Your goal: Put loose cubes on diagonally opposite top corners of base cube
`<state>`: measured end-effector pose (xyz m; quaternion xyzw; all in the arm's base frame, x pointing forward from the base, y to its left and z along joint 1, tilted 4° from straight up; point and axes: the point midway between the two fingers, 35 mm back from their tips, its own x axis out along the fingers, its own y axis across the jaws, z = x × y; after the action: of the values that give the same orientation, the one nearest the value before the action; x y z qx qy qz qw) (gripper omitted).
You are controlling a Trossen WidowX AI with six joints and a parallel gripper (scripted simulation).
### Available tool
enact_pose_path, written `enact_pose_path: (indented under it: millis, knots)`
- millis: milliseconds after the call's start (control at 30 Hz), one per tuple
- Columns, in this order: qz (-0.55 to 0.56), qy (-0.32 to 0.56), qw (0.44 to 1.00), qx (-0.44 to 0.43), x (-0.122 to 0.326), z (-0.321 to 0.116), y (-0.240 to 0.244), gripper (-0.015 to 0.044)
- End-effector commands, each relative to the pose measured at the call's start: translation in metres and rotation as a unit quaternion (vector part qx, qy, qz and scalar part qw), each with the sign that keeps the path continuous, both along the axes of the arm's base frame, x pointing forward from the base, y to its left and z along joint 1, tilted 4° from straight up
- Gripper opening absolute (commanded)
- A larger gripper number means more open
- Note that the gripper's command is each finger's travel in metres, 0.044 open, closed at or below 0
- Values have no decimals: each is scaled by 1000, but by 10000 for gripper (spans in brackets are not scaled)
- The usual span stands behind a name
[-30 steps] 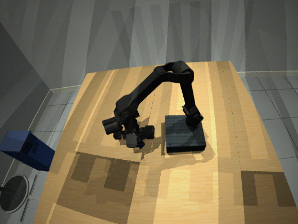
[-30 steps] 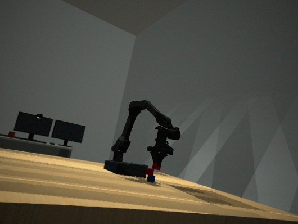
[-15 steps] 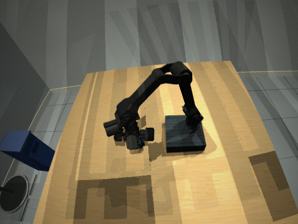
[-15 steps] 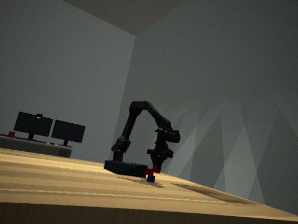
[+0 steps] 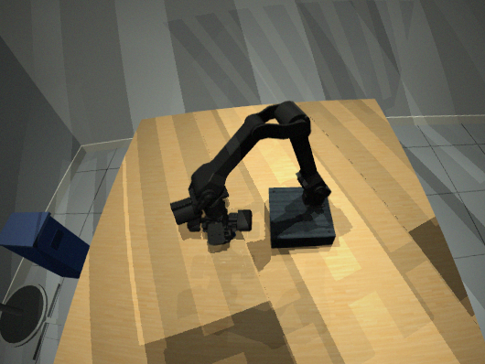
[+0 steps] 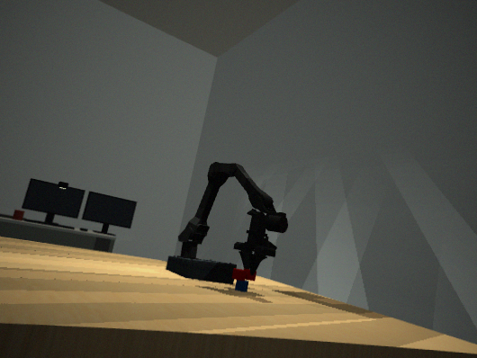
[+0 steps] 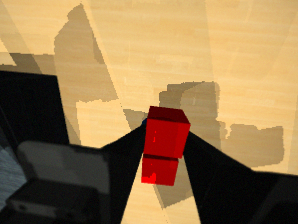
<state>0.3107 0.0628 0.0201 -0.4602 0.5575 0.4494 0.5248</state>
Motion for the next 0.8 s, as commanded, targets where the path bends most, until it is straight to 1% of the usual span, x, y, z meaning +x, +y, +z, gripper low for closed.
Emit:
enact_pose_path:
  millis: [0,600,733,767]
  knots:
    - [0,3,1000,2,-1,-2,0,105]
    - [0,3,1000,2,-1,-3,0,105]
    - [0,3,1000,2,-1,-3,0,205]
    - [0,3,1000,2,-1,-3,0,205]
